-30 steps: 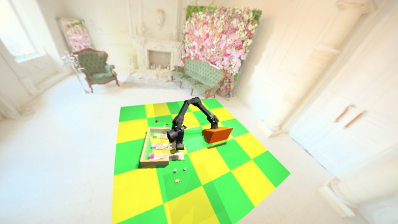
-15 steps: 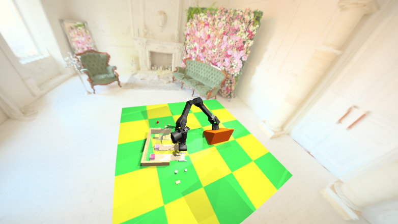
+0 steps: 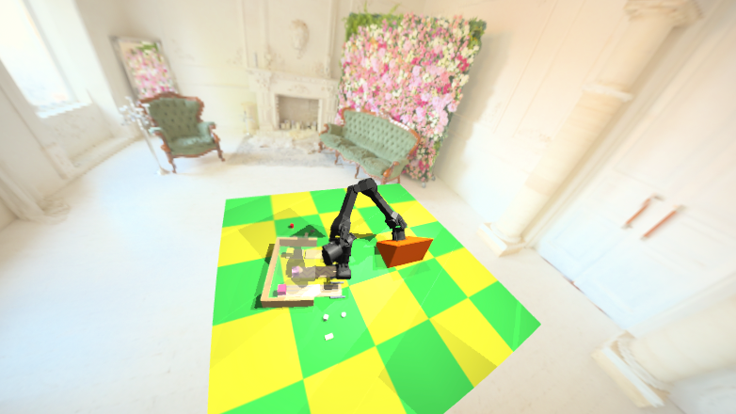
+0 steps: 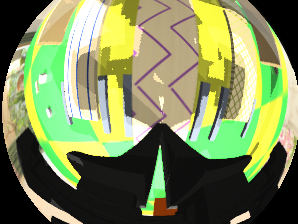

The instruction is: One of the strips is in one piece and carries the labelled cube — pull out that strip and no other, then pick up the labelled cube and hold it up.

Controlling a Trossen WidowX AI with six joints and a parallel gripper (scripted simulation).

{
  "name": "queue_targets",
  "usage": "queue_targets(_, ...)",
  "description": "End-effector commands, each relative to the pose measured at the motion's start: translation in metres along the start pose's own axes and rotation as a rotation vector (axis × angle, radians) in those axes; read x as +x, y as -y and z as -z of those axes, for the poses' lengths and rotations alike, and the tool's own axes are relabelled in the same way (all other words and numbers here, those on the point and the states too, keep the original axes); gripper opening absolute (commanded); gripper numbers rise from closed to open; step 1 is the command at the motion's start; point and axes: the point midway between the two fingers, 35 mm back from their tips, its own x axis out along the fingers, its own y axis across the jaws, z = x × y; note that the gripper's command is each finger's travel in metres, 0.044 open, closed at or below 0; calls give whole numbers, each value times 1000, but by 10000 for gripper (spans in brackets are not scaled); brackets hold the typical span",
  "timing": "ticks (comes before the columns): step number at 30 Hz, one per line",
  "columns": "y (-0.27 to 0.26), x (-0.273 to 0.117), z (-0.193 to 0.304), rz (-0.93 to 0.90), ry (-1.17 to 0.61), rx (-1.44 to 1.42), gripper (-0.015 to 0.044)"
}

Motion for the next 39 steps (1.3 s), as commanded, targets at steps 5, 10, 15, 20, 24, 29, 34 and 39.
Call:
queue_targets(5, -1, 4, 19, 2, -20, -9, 0)
queue_targets(10, -1, 4, 27, 2, -20, -9, 0)
queue_targets(15, -1, 4, 34, 2, -20, -9, 0)
queue_targets(20, -1, 4, 42, 2, -21, -10, 0)
queue_targets(24, -2, 4, 48, 2, -21, -10, 0)
queue_targets(29, -2, 4, 55, 2, -21, -10, 0)
queue_targets(34, -2, 4, 63, 2, -21, -10, 0)
queue_targets(39, -2, 4, 71, 2, -22, -10, 0)
